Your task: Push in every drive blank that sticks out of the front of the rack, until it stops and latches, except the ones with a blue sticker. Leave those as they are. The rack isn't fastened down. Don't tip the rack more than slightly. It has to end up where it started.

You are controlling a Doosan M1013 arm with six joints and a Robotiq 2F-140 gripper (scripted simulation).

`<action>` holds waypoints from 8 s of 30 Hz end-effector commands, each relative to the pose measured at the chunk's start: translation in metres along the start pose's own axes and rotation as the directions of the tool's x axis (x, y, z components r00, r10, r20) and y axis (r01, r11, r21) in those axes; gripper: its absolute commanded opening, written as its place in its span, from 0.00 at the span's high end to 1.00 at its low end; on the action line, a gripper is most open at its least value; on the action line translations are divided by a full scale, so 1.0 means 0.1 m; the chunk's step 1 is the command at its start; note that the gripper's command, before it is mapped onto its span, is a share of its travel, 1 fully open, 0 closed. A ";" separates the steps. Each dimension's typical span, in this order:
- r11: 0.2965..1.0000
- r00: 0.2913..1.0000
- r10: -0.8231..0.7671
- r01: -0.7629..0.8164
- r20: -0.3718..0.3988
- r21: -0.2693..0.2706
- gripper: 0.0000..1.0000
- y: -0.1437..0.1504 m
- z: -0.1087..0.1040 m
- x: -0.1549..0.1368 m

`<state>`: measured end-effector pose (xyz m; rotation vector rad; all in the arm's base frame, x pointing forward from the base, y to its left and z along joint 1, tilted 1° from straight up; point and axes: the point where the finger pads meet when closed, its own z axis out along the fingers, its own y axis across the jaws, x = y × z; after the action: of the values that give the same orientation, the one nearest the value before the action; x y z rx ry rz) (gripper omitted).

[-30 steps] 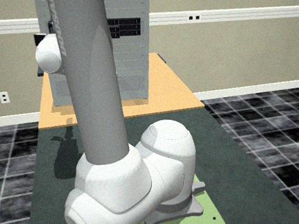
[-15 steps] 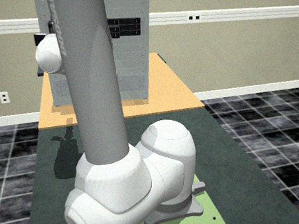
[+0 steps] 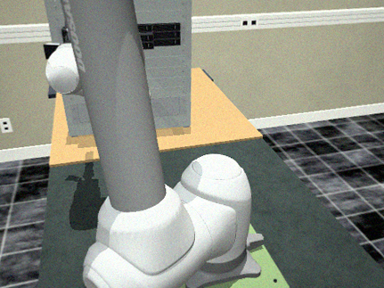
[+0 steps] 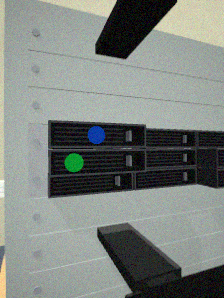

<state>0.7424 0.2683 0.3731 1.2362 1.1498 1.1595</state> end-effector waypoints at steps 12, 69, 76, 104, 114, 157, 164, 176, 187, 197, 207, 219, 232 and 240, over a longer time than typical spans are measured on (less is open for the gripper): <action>1.000 1.000 0.003 -0.003 0.006 -0.002 0.00 0.01 0.01 0.00; 1.000 1.000 0.003 -0.003 0.006 -0.002 0.90 0.01 0.01 -0.01; 1.000 1.000 0.003 -0.003 0.006 -0.002 0.90 0.01 0.00 -0.03; 1.000 1.000 0.003 -0.003 0.006 -0.002 0.90 -0.24 -0.13 -1.17; 1.000 1.000 0.003 -0.003 0.006 -0.002 0.90 -0.34 -0.19 -1.61; 1.000 1.000 0.003 -0.003 0.006 -0.002 0.90 -0.48 0.12 -2.26; 1.000 1.000 0.003 -0.003 0.006 -0.002 0.90 -0.48 0.13 -2.26; 1.000 1.000 0.003 -0.003 0.006 -0.002 0.90 -0.48 0.13 -2.26; 1.000 1.000 0.003 -0.003 0.006 -0.002 0.90 -0.48 0.13 -2.26; 1.000 1.000 0.003 -0.003 0.006 -0.002 0.90 -0.48 0.13 -2.26; 1.000 1.000 0.003 -0.003 0.006 -0.002 0.90 -0.48 0.13 -2.26; 1.000 1.000 0.003 -0.003 0.006 -0.002 0.90 -0.49 0.14 -2.23; 1.000 1.000 0.003 -0.003 0.006 -0.002 0.90 -0.49 0.14 -2.23; 1.000 1.000 0.003 -0.003 0.006 -0.002 0.90 -0.49 0.14 -2.23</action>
<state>0.7390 0.0428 0.3230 1.2424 1.1412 1.1555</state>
